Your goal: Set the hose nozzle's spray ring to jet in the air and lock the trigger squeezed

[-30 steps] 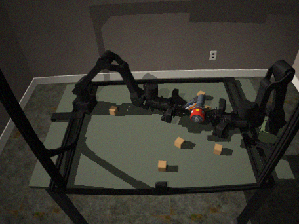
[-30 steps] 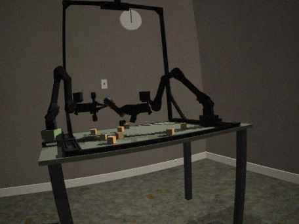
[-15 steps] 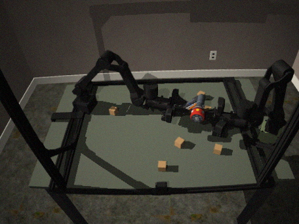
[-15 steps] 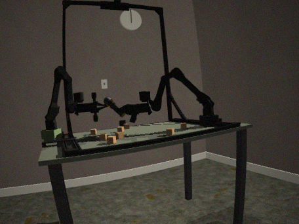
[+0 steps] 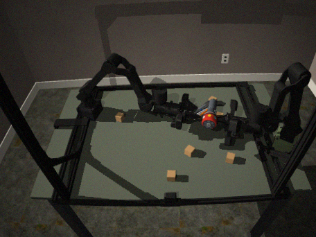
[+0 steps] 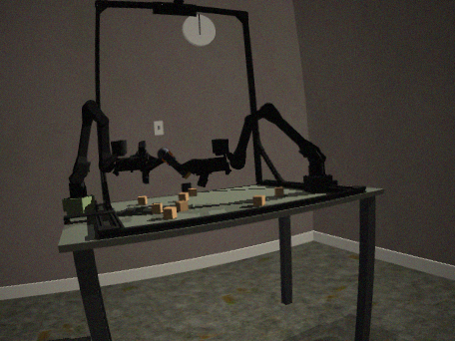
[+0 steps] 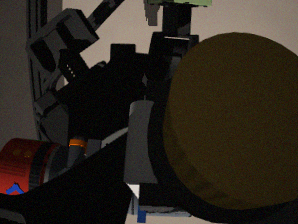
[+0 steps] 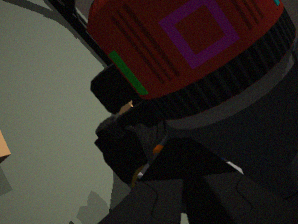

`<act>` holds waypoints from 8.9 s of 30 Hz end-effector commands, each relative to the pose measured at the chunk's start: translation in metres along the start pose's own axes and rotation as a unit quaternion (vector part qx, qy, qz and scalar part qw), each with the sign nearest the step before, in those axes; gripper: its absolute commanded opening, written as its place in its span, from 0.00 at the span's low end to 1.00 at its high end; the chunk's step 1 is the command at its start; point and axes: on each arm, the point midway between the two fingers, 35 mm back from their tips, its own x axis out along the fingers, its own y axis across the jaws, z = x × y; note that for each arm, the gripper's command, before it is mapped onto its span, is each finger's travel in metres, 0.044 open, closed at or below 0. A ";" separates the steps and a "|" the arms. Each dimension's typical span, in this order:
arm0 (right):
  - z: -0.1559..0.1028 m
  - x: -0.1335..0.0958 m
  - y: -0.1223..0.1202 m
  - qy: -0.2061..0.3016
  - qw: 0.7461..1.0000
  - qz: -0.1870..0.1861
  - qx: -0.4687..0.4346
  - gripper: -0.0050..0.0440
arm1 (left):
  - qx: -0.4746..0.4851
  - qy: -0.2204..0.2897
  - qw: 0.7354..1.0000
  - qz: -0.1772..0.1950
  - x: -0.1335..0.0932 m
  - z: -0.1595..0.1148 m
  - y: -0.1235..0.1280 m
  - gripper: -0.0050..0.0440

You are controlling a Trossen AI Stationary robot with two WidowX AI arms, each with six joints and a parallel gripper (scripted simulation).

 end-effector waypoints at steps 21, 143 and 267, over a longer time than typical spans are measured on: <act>-0.022 0.004 -0.010 0.009 0.928 -0.001 0.372 0.10 | -0.001 0.009 1.000 0.006 0.001 -0.006 0.004 0.10; -0.024 0.008 -0.006 0.013 0.865 0.002 0.502 0.10 | -0.001 0.009 1.000 0.006 0.001 -0.006 0.004 0.10; -0.023 0.008 -0.006 0.013 0.865 0.001 0.502 0.10 | -0.001 0.009 1.000 0.006 0.001 -0.006 0.004 0.10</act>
